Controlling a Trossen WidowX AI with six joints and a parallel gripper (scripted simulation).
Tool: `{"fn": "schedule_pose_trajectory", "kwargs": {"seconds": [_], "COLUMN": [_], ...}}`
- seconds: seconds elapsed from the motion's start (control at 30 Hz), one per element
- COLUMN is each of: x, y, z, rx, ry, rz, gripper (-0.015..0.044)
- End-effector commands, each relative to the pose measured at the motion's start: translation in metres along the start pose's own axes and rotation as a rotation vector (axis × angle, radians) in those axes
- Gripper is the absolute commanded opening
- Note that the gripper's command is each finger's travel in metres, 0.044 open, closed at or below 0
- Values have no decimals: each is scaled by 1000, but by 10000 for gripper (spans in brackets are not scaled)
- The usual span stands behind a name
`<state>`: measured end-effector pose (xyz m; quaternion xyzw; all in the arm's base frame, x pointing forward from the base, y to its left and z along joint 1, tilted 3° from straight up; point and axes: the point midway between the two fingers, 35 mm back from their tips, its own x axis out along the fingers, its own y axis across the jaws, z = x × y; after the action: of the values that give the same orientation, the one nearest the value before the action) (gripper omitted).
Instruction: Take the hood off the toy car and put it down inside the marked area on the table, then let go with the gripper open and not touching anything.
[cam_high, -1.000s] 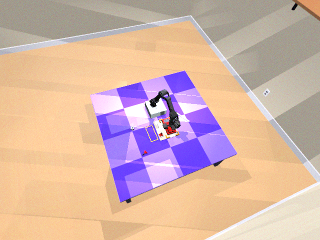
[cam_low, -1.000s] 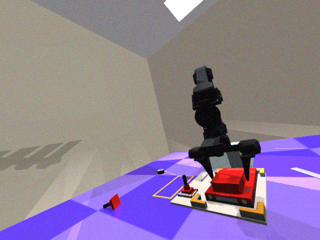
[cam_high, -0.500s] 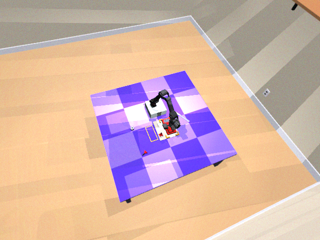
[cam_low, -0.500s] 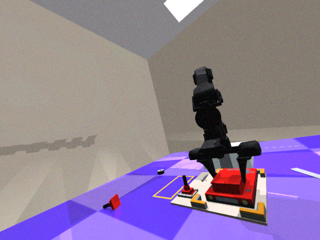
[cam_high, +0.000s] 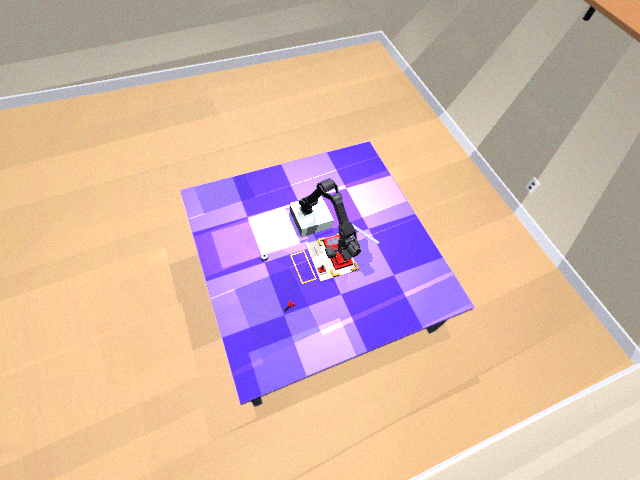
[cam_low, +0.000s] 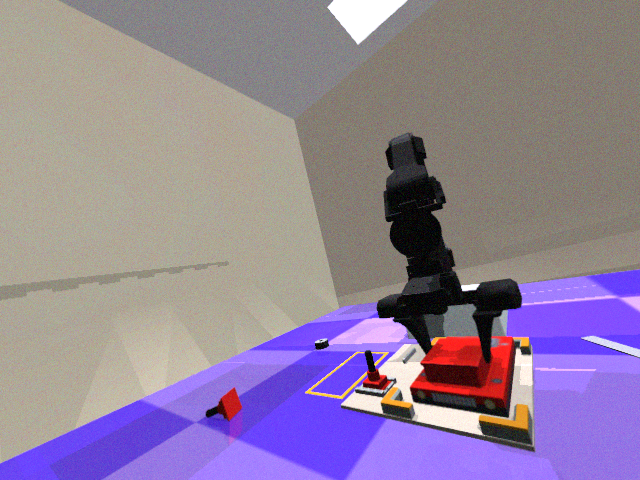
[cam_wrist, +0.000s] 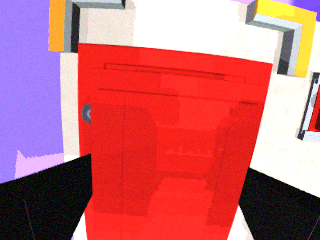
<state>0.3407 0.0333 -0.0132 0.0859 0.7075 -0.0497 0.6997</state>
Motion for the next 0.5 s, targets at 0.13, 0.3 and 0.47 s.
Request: {"fn": "schedule_pose_trajectory", "kwargs": {"seconds": [0.13,0.3,0.47], "x": [-6,-10,-13], "y": [1,1,0], "z": [1,1,1], "rx": [-1,-1,-1], "ry": [-3,-3,-3], "rz": [2,2,1], "gripper": [0,0,0]}}
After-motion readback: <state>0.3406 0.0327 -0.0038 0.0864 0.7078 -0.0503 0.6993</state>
